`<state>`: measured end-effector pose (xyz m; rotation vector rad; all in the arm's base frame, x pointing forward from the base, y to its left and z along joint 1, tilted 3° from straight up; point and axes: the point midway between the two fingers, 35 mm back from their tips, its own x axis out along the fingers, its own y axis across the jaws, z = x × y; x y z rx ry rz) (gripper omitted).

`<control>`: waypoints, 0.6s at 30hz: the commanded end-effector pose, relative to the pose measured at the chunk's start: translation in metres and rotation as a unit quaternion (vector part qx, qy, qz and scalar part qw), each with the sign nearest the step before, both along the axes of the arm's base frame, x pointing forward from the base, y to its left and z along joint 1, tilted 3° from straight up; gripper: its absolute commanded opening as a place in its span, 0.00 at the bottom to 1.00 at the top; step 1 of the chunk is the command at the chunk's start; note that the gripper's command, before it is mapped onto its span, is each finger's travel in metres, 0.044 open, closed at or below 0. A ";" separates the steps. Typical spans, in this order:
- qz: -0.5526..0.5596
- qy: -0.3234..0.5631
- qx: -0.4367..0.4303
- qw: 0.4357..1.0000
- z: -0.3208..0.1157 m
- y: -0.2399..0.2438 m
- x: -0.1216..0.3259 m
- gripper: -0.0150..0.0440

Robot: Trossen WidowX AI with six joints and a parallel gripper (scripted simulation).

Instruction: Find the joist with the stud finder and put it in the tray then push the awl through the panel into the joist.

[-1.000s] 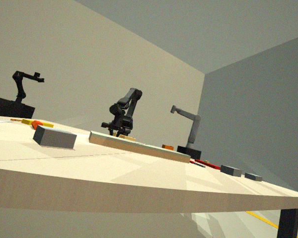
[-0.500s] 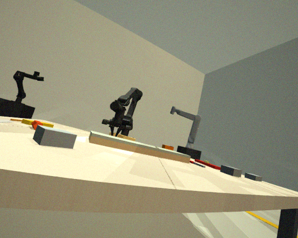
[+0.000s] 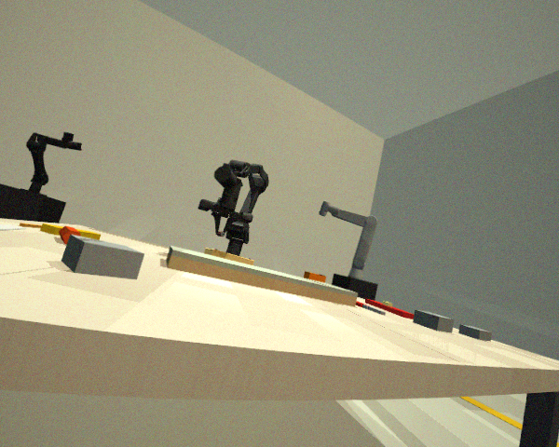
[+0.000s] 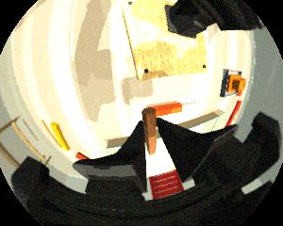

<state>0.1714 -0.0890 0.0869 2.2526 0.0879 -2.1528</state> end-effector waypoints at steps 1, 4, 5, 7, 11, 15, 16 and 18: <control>-0.003 -0.001 -0.003 1.000 0.017 0.001 -0.002 0.25; 0.005 -0.006 -0.003 1.000 0.017 0.001 -0.001 0.25; 0.013 -0.012 -0.003 1.000 0.016 0.000 0.000 0.25; 0.036 -0.028 -0.005 0.999 0.016 0.000 0.004 0.25; 0.099 -0.070 -0.012 0.993 0.015 -0.002 0.014 0.25; 0.163 -0.112 -0.026 0.980 0.015 -0.003 0.024 0.25; 0.179 -0.123 -0.031 0.976 0.015 -0.004 0.027 0.25; 0.210 -0.143 -0.041 0.966 0.016 -0.005 0.031 0.25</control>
